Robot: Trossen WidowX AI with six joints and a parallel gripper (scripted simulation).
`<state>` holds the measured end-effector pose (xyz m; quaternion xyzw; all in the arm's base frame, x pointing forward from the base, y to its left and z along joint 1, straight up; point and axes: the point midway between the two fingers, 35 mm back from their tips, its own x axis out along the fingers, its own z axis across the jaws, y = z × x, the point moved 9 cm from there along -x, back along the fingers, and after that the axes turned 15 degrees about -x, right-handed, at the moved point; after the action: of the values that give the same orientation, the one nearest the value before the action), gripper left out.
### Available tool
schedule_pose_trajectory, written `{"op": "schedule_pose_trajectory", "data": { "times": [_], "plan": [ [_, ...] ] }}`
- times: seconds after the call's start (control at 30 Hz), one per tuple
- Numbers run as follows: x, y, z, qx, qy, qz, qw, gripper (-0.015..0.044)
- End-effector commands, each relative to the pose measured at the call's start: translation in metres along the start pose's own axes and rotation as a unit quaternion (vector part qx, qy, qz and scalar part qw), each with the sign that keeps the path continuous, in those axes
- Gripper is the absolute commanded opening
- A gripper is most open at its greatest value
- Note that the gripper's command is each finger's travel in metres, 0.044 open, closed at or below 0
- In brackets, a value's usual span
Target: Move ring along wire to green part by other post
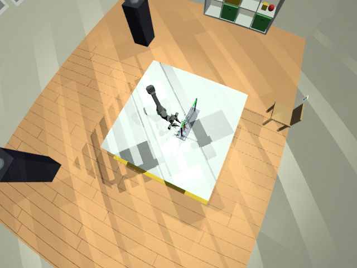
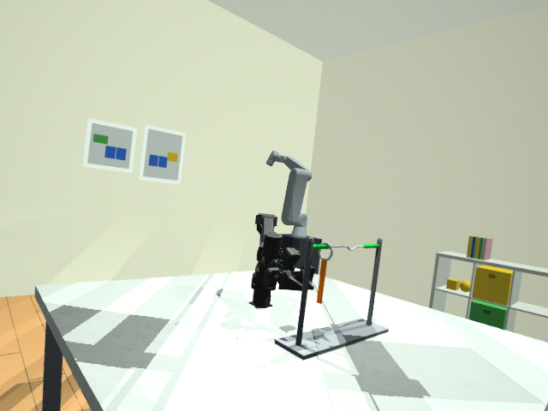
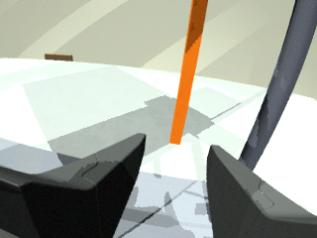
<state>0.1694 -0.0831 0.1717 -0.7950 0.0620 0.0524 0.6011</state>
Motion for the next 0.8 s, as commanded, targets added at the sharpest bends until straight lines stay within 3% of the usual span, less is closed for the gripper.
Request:
{"op": "schedule_pose_trajectory", "data": {
  "times": [0.0, 0.77],
  "plan": [
    [0.006, -0.001, -0.002, 0.004, 0.001, 0.001, 1.000, 0.0160],
    [0.040, -0.002, -0.005, 0.004, 0.001, 0.000, 1.000, 0.0160]
  ]
}}
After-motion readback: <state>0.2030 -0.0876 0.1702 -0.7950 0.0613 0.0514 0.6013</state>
